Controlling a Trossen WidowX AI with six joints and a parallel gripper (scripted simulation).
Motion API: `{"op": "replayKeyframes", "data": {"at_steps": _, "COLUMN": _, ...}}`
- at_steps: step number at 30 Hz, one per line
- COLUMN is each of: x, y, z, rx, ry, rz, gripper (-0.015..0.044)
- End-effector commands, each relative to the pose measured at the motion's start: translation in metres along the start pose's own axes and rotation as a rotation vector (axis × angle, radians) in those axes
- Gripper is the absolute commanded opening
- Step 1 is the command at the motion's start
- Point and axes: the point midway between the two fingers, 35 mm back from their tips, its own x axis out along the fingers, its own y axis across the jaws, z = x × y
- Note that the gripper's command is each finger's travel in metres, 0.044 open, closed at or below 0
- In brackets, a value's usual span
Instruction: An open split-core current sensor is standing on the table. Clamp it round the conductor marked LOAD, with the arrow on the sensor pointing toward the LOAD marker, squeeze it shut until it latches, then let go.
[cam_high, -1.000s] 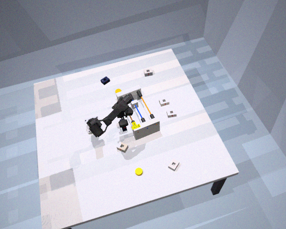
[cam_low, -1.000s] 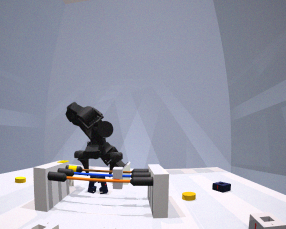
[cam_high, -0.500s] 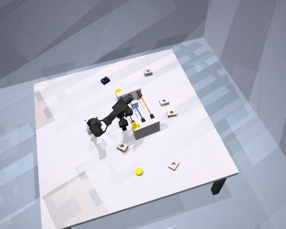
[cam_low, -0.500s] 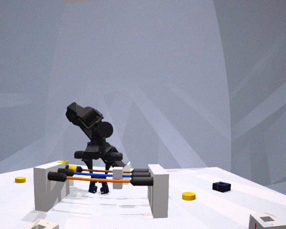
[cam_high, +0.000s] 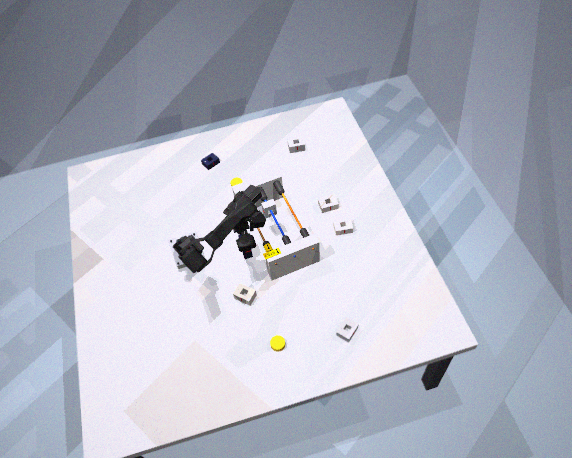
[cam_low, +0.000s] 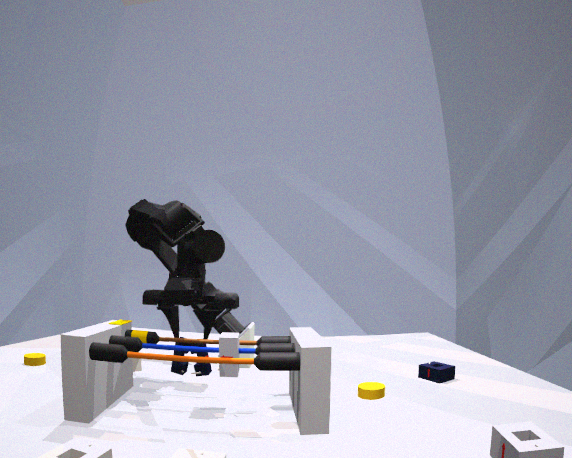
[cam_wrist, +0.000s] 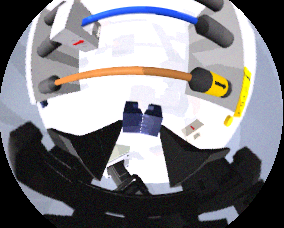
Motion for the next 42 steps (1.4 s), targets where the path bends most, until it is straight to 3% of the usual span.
{"op": "replayKeyframes", "data": {"at_steps": 1, "x": -0.025, "y": 0.001, "z": 0.002, "rx": 0.005, "ry": -0.009, "rz": 0.009, "gripper": 0.0}}
{"op": "replayKeyframes", "data": {"at_steps": 7, "x": -0.052, "y": 0.0, "z": -0.001, "rx": 0.003, "ry": -0.009, "rz": 0.003, "gripper": 0.0}}
{"op": "replayKeyframes", "data": {"at_steps": 14, "x": -0.055, "y": 0.0, "z": -0.001, "rx": 0.058, "ry": -0.019, "rz": 0.003, "gripper": 0.0}}
{"op": "replayKeyframes", "data": {"at_steps": 42, "x": -0.08, "y": 0.0, "z": 0.0, "rx": 0.994, "ry": -0.162, "rz": 0.104, "gripper": 0.0}}
